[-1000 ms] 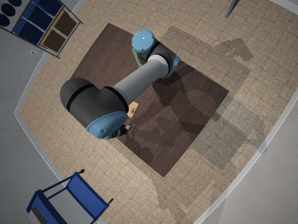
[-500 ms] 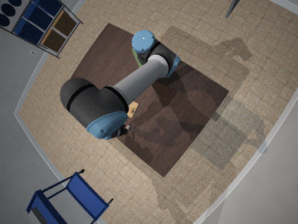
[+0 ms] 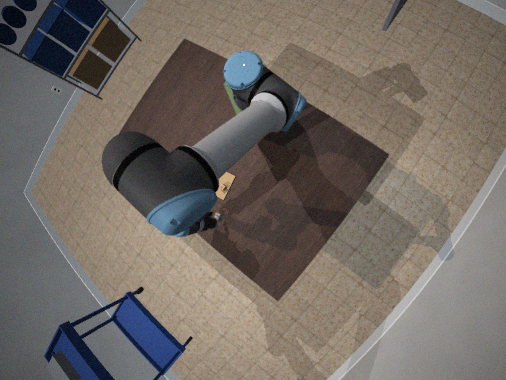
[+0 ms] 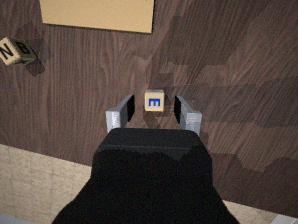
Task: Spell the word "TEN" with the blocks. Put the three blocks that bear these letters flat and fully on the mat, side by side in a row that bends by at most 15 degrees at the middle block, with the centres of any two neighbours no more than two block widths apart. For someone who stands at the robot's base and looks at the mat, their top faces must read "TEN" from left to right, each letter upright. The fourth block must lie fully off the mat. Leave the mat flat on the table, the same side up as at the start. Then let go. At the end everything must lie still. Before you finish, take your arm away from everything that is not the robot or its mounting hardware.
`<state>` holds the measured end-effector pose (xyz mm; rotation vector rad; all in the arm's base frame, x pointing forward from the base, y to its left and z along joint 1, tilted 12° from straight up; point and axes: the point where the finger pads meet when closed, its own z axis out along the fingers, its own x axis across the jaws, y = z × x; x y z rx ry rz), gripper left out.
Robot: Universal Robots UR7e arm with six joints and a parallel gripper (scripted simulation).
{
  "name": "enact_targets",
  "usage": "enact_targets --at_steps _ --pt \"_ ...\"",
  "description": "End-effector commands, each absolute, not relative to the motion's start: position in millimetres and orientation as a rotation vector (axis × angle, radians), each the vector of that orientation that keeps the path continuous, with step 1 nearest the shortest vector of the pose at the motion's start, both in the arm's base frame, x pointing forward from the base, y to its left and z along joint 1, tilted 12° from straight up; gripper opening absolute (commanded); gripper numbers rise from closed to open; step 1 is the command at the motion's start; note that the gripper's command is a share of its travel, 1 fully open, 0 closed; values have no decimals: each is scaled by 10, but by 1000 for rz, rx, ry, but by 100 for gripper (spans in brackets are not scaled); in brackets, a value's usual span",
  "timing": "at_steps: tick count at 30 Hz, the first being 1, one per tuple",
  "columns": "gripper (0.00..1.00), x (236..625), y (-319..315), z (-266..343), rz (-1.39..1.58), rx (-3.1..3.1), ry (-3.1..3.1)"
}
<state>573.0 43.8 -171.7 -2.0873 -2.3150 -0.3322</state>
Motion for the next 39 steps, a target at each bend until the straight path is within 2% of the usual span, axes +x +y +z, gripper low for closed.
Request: enact_targets --at_steps 1,39 --pt "100 5736 436 -1710 -334 -2088 -2316" --pt "100 5745 446 -1777 -334 -2088 -2316"
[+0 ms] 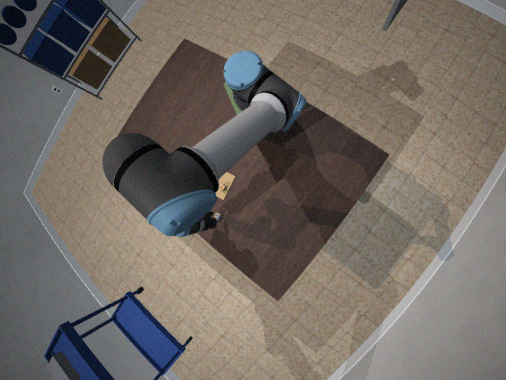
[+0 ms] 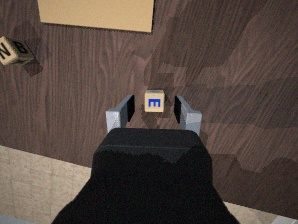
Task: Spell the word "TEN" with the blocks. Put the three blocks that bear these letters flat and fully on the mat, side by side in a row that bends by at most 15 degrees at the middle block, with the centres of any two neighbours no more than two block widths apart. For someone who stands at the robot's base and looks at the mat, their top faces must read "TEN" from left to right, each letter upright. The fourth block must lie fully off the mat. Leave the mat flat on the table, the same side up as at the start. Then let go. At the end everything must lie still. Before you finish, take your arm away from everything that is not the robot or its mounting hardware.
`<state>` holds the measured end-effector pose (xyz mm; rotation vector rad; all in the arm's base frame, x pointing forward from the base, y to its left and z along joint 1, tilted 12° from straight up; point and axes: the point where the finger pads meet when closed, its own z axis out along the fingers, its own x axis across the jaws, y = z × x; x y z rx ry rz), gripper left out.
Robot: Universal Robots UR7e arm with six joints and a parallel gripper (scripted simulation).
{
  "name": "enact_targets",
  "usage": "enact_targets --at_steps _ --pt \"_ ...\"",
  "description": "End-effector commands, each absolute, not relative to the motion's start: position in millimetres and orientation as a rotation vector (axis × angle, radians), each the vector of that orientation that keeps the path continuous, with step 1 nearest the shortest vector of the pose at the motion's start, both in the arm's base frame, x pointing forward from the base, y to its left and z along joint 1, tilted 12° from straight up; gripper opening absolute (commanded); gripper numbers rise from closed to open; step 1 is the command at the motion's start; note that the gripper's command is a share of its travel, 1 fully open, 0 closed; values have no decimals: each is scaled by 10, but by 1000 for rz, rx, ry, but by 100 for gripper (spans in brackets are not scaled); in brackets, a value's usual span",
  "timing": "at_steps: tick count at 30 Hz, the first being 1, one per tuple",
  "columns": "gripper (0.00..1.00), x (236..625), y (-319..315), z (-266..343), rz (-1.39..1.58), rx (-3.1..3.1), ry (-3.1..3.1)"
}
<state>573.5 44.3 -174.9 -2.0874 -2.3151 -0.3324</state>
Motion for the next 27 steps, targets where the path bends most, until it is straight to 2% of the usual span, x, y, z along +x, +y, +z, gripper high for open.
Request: enact_targets --at_steps 1,27 --pt "100 5747 449 -1793 -334 -2088 -2316" --pt "100 5780 488 -2027 -334 -2088 -2316"
